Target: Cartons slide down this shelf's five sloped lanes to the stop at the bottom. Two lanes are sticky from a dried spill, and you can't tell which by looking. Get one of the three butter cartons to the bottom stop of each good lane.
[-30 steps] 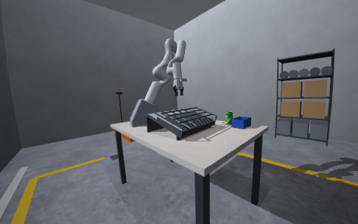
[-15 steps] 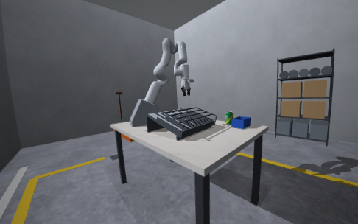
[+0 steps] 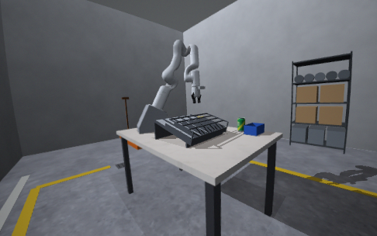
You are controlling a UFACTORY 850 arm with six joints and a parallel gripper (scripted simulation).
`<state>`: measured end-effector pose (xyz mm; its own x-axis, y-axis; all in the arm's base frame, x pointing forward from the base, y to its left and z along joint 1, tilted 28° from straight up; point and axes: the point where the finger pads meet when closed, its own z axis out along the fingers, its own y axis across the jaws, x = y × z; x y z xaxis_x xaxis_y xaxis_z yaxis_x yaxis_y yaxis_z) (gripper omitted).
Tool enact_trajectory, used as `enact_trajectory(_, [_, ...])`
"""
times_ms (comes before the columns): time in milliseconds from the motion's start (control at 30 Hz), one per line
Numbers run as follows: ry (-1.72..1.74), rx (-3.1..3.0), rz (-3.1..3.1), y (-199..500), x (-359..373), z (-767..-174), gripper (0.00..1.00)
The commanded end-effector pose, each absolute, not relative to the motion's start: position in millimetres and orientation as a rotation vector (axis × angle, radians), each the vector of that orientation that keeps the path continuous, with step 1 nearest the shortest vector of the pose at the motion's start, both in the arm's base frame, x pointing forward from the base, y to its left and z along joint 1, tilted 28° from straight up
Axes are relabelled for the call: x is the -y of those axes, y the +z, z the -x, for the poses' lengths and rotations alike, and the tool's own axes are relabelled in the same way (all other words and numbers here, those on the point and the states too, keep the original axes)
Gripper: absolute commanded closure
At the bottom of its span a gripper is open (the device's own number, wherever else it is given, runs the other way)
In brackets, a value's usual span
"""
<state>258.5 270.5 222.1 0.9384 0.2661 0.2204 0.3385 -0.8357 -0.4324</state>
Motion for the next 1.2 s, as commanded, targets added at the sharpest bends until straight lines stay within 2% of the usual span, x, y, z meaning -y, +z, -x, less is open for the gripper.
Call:
enact_trajectory(0, [-0.222,0.434,2.596,199,-285,-262,0.1])
enact_trajectory(133, [-0.222,0.434,2.596,193,-289,-263,0.1])
enact_trajectory(167, [-0.204,0.435,2.619,210,-277,-260,0.1])
enact_trajectory(633, [-0.204,0.435,2.619,162,-306,-265,0.1])
enact_trajectory(733, [-0.186,0.437,2.631,178,-295,-262,0.1])
enact_trajectory(1167, [-0.186,0.437,2.631,134,-322,-267,0.1])
